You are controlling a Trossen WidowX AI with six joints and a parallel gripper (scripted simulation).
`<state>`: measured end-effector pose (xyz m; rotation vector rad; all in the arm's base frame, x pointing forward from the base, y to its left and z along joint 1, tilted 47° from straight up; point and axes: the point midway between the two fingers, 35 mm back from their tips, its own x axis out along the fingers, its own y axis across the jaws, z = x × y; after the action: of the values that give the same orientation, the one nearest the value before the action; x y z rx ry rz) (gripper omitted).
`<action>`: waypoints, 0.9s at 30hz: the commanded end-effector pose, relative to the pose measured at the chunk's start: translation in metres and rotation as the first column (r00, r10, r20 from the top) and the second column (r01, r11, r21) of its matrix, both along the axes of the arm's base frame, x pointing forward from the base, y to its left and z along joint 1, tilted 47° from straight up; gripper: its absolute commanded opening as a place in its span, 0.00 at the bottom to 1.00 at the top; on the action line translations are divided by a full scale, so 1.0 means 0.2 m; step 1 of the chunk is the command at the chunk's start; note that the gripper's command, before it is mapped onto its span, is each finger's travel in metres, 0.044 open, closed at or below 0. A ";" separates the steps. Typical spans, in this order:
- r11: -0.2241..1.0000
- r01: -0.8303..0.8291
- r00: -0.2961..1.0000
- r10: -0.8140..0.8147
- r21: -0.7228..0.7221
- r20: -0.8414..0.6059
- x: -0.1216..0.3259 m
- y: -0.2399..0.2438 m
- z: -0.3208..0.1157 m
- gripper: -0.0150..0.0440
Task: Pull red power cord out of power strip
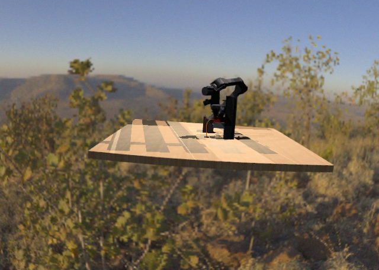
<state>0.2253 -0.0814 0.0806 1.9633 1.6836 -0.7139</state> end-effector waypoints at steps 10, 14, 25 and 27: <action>0.998 0.010 1.000 -0.011 -0.060 -0.012 -0.04 -0.18 -0.14 0.25; 0.998 0.010 1.000 -0.011 -0.060 -0.012 -0.05 -0.21 -0.16 0.25; 0.998 0.010 1.000 -0.011 -0.055 -0.011 -0.04 -0.18 -0.14 0.70; 0.998 0.010 1.000 -0.011 -0.055 -0.011 -0.04 -0.18 -0.14 0.79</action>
<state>0.2168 -0.1187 0.0526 1.9356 1.6394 -0.7704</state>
